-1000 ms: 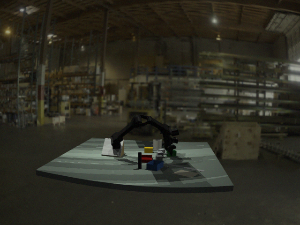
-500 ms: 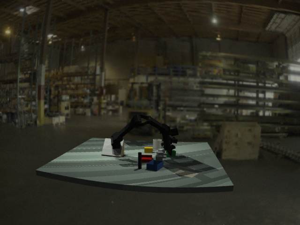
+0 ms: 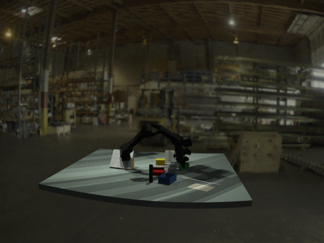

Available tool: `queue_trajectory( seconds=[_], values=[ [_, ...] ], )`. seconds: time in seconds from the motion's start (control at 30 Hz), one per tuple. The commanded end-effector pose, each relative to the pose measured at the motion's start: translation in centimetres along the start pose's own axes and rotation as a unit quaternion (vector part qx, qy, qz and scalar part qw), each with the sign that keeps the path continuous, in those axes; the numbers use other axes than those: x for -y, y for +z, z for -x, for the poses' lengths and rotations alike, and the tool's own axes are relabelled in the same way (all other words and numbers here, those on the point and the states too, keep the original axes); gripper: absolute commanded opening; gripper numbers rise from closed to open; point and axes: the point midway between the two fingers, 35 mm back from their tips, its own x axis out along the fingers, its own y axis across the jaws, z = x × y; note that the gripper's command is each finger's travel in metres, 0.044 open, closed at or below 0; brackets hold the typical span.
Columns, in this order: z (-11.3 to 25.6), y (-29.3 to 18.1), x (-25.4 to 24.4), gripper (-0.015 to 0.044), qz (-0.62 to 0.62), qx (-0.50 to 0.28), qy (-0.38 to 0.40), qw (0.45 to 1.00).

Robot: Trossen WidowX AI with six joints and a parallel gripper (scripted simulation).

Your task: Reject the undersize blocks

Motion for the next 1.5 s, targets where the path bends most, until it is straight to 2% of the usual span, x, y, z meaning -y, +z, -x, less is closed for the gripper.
queue_trajectory(
  seconds=[0.0,1.47],
  values=[
    [0.4,0.1,0.4,0.0,-0.002,0.006,-0.002,1.0],
    [0.7,-1.2,0.3,0.0,-0.002,0.006,-0.001,1.0]
  ],
)
